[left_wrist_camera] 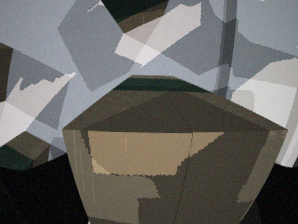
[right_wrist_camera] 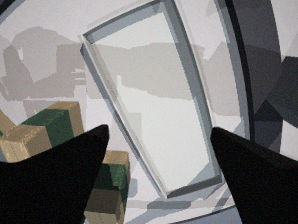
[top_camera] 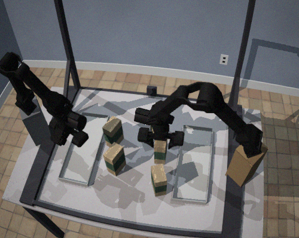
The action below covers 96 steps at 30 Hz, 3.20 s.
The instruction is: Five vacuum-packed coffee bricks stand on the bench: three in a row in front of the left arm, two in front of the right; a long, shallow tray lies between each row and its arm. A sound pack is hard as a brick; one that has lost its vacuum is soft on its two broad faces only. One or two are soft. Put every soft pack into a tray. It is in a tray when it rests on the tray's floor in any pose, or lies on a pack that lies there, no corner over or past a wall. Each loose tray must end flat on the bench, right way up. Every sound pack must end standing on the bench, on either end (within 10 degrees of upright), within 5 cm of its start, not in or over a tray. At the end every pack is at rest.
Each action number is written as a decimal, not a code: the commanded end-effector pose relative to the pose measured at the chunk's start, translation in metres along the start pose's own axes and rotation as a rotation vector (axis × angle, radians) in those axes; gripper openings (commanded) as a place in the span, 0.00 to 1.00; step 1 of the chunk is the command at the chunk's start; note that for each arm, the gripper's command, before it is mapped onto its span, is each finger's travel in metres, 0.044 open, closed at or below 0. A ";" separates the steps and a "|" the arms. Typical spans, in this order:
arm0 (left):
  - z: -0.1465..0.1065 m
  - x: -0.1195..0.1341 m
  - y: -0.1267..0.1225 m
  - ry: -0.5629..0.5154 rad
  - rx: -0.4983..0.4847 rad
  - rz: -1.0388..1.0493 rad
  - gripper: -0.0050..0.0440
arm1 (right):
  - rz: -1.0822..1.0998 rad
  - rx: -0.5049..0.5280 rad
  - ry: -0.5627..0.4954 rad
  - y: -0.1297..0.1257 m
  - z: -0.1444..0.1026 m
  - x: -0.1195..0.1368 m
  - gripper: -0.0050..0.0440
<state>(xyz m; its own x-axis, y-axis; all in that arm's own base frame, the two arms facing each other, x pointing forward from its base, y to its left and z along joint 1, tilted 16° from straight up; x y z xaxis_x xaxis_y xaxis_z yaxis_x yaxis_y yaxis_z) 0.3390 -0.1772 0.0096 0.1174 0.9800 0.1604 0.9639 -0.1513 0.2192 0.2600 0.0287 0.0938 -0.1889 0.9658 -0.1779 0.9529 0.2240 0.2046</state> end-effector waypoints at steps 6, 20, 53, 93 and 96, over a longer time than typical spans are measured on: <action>-0.006 -0.001 0.005 -0.011 -0.021 -0.002 0.32 | -0.001 -0.021 0.003 0.003 -0.004 -0.001 0.82; -0.006 -0.001 0.005 -0.011 -0.021 -0.002 0.32 | -0.001 -0.021 0.003 0.003 -0.004 -0.001 0.82; -0.006 -0.001 0.005 -0.011 -0.021 -0.002 0.83 | -0.001 -0.021 0.003 0.003 -0.004 -0.001 0.82; -0.085 0.000 0.003 -0.012 -0.021 -0.002 0.83 | -0.001 -0.021 0.003 0.003 -0.004 -0.001 0.82; -0.085 0.000 0.003 -0.012 -0.021 -0.002 0.83 | -0.001 -0.021 0.003 0.003 -0.004 -0.001 0.82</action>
<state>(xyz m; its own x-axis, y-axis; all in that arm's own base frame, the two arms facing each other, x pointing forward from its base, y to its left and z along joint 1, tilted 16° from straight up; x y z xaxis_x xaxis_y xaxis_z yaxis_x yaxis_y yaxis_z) 0.3202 -0.1871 0.0820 0.1254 0.9792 0.1595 0.9642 -0.1581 0.2129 0.2600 0.0287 0.0938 -0.1889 0.9658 -0.1779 0.9529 0.2240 0.2046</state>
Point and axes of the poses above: on each arm, the point midway between the two fingers, 35 mm back from their tips, its own z axis out along the fingers, its own y axis across the jaws, x = y × z, the point moved 7 cm from there along -z, back along the fingers, and after that the axes turned 10 degrees about -z, right-handed, at the moved point
